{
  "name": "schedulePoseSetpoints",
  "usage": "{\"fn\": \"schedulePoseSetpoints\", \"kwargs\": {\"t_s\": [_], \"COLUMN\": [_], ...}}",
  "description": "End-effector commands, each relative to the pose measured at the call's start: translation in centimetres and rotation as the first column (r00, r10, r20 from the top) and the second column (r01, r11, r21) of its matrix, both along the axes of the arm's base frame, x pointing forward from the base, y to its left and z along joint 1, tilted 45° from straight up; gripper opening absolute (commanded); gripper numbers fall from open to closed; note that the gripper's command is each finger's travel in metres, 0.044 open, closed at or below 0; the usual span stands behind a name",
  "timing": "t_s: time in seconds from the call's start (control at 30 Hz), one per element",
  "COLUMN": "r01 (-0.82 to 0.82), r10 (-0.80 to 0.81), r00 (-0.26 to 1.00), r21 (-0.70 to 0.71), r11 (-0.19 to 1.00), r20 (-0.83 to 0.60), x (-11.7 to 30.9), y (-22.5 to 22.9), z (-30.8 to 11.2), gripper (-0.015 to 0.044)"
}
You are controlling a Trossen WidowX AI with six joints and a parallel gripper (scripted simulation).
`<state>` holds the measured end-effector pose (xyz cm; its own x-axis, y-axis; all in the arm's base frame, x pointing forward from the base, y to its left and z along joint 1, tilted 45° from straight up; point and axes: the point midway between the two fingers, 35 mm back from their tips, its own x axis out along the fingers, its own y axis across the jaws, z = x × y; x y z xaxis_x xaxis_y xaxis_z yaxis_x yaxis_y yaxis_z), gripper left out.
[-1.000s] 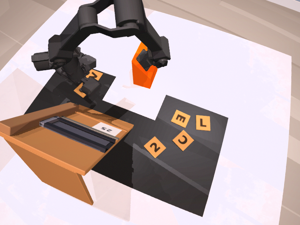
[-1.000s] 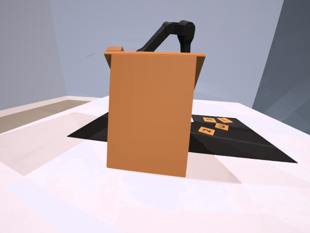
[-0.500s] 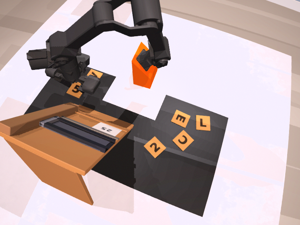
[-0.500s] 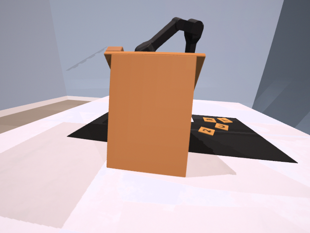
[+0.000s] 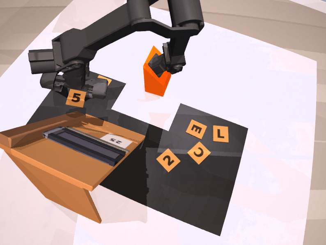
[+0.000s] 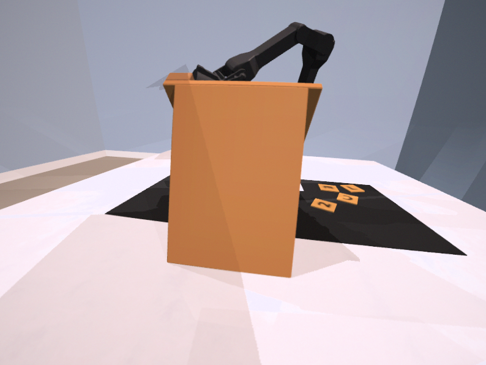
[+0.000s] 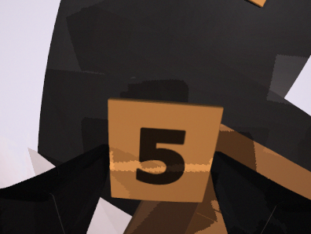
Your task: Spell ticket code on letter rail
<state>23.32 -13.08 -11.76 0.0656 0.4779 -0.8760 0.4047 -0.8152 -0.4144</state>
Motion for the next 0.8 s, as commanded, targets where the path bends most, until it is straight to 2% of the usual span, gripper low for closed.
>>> {"fn": "schedulePoseSetpoints", "kwargs": {"t_s": [0.0, 0.2, 0.4, 0.77], "r01": [-0.079, -0.179, -0.275, -0.426], "r10": [0.082, 0.204, 0.317, 0.545], "r00": [0.994, 0.962, 0.922, 0.767], "r21": [-0.048, -0.144, -0.197, -0.367], "r11": [0.996, 0.973, 0.941, 0.827], "r20": [0.077, 0.182, 0.223, 0.338], "x": [0.8, 2.3, 2.2, 4.4], "y": [-0.1, -0.6, -0.6, 0.2], "z": [1.1, 3.0, 3.9, 7.4], "gripper": [0.0, 0.0, 0.0, 0.0]}}
